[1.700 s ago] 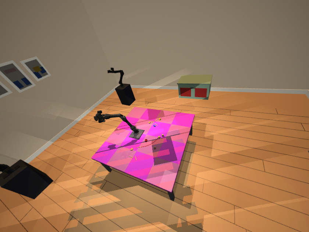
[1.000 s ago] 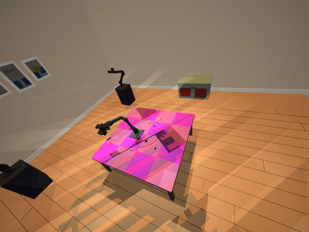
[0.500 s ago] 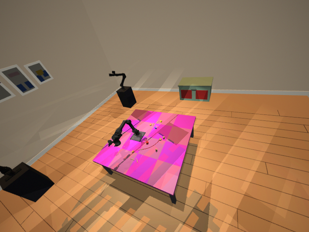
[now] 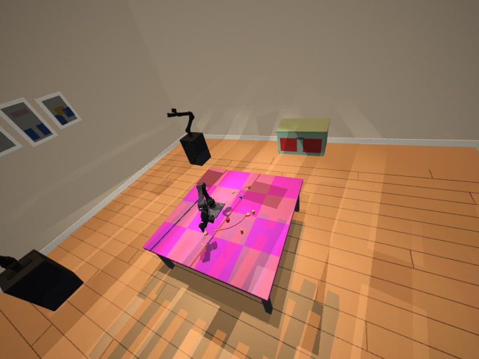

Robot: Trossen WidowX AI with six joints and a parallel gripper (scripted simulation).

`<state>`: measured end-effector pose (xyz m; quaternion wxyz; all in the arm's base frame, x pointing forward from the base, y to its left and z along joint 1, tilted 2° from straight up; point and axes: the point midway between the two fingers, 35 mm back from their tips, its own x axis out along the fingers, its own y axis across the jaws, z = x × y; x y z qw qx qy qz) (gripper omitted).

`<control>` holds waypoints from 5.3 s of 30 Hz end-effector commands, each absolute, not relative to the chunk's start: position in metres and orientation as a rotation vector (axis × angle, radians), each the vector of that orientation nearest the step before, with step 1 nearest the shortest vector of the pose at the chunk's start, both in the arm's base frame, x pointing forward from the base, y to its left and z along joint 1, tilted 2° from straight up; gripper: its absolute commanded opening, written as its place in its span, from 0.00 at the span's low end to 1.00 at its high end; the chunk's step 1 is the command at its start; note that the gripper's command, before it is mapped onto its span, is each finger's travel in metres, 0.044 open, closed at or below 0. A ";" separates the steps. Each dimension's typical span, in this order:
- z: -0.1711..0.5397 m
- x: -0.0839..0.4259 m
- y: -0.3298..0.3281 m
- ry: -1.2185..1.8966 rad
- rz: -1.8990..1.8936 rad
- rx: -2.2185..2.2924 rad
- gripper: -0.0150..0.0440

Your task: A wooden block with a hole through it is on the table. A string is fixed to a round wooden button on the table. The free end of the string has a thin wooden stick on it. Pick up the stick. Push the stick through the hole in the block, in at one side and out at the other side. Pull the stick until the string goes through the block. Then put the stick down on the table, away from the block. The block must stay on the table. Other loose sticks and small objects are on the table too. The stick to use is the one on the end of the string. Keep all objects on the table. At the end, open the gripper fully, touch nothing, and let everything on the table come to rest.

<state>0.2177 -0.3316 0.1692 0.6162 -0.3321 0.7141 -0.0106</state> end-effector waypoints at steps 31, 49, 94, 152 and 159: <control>0.083 0.282 -0.103 1.361 0.953 -0.943 1.00; 0.085 0.284 -0.104 1.360 0.941 -0.946 0.66; 0.085 0.284 -0.104 1.360 0.941 -0.946 0.53; 0.086 0.264 -0.207 1.049 -1.434 1.414 1.00; 0.086 0.259 -0.221 0.767 -1.731 1.708 1.00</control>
